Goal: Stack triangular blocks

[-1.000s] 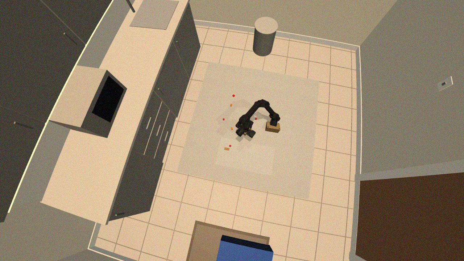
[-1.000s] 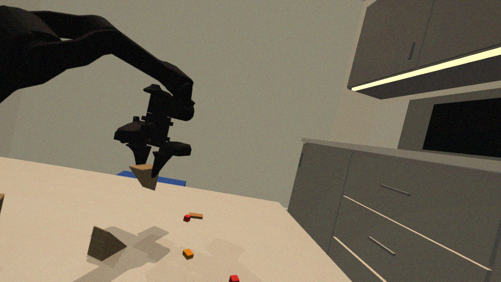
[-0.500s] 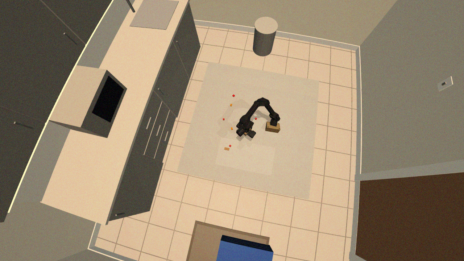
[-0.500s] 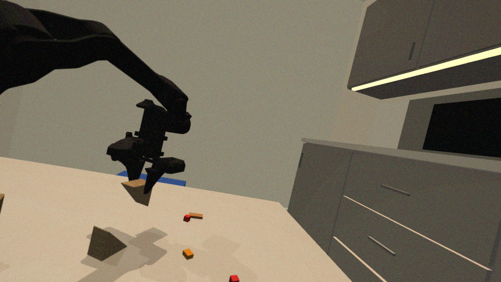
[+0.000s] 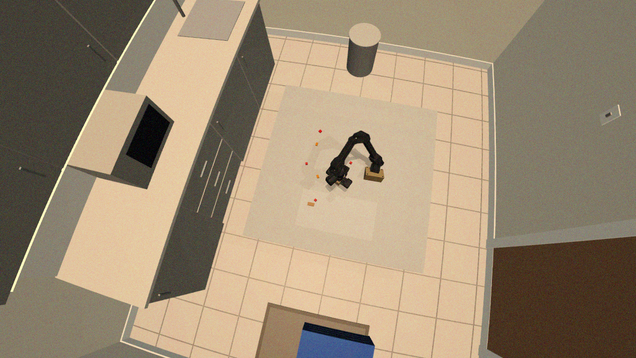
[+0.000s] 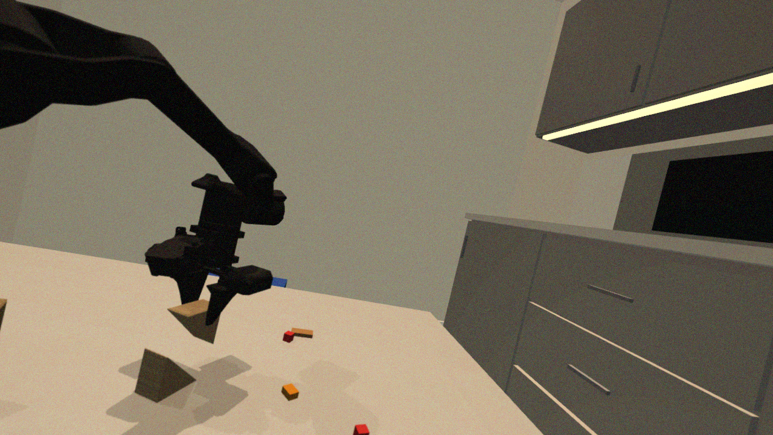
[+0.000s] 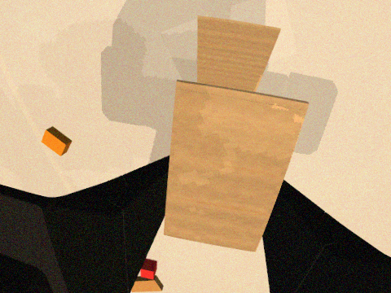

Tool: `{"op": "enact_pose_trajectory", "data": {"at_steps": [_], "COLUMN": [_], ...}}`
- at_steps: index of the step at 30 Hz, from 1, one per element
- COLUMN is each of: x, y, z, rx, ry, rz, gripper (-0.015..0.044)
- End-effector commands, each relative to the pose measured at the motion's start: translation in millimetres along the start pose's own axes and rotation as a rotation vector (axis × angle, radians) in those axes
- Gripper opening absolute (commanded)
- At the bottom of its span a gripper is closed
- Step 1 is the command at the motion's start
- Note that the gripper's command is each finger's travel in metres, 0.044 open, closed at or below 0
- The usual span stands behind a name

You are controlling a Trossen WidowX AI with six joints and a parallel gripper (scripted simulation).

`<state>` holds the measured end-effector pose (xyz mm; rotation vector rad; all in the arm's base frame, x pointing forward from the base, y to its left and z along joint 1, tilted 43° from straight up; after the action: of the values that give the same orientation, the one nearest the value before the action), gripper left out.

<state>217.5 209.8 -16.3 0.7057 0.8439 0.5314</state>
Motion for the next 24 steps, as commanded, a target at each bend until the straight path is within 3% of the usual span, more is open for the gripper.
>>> {"op": "enact_pose_trajectory", "data": {"at_steps": [1,24], "x": [-7,-10], "y": [-11,-25], "z": [3,7], "rx": [-0.006,-0.003], "ry": [0.002,-0.001], "rz": [0.005,0.005], "gripper": [0.0,0.0]}}
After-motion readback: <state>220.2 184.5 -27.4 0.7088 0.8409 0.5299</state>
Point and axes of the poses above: the point midway between the two fingers, 35 mm back from their tips, its own y axis back along the fingers, its own z axis across the jaws, x = y × z, the point moved 3 cm from there along y, back along the fingers, and after that the axes turned 15 degrees about -y, right-handed, at the moved point
